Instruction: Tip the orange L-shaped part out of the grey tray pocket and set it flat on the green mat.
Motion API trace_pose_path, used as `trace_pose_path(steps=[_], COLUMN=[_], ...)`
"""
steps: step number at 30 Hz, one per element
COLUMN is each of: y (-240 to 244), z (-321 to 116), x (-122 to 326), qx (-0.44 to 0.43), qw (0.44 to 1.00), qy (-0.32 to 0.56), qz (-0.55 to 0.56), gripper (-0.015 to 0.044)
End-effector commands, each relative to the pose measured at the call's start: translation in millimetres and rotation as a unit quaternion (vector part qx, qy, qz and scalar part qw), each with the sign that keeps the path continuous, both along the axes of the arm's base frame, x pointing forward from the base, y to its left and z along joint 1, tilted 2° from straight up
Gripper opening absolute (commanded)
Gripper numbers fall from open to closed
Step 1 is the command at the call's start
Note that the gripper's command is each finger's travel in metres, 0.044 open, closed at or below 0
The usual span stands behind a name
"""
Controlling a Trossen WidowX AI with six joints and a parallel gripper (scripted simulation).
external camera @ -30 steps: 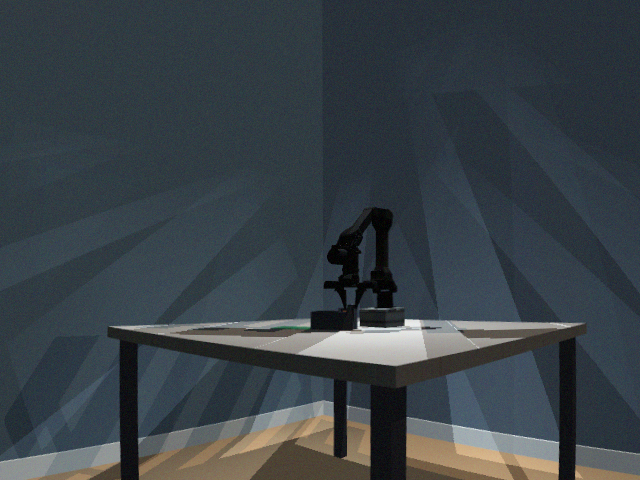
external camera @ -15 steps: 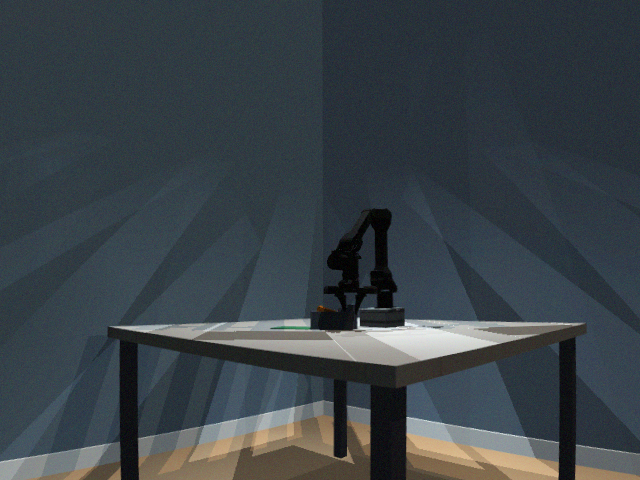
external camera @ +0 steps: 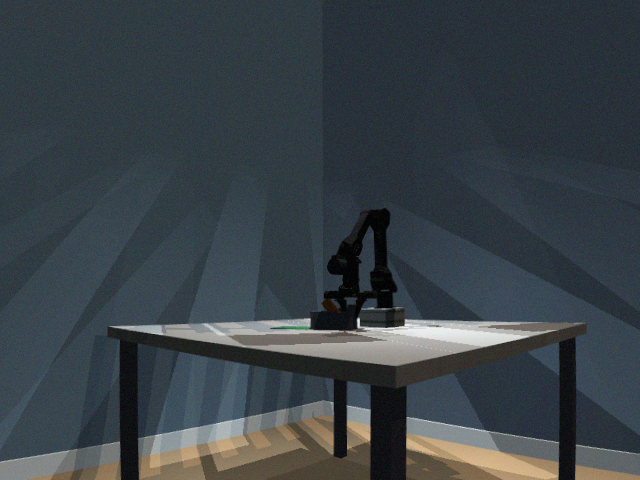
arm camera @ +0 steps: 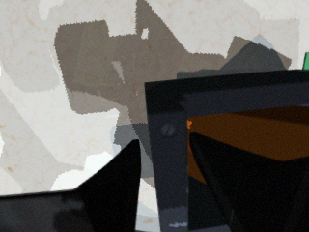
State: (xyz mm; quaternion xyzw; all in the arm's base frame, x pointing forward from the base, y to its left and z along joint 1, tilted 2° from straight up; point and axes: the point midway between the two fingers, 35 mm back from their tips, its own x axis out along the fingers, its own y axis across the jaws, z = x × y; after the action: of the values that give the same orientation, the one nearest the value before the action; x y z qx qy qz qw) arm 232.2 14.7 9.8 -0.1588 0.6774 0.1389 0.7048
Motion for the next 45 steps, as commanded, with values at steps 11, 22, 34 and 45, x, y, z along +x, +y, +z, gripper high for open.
trace_pose_path(steps=[11, 22, 34, 45], y=[0.3, 10.9, 3.0, 1.8], z=[-0.8, 10.8, 97.3, 108.1], x=[-0.3, -6.6, -3.3, -5.3], qx=[0.001, 0.0, -0.001, -0.001], qw=[1.0, 1.0, 1.0, 1.0], qy=[0.001, 0.002, 0.001, 0.002], qz=[0.0, 0.0, 0.0, 0.0], gripper=[0.018, 0.018, 0.018, 0.018])
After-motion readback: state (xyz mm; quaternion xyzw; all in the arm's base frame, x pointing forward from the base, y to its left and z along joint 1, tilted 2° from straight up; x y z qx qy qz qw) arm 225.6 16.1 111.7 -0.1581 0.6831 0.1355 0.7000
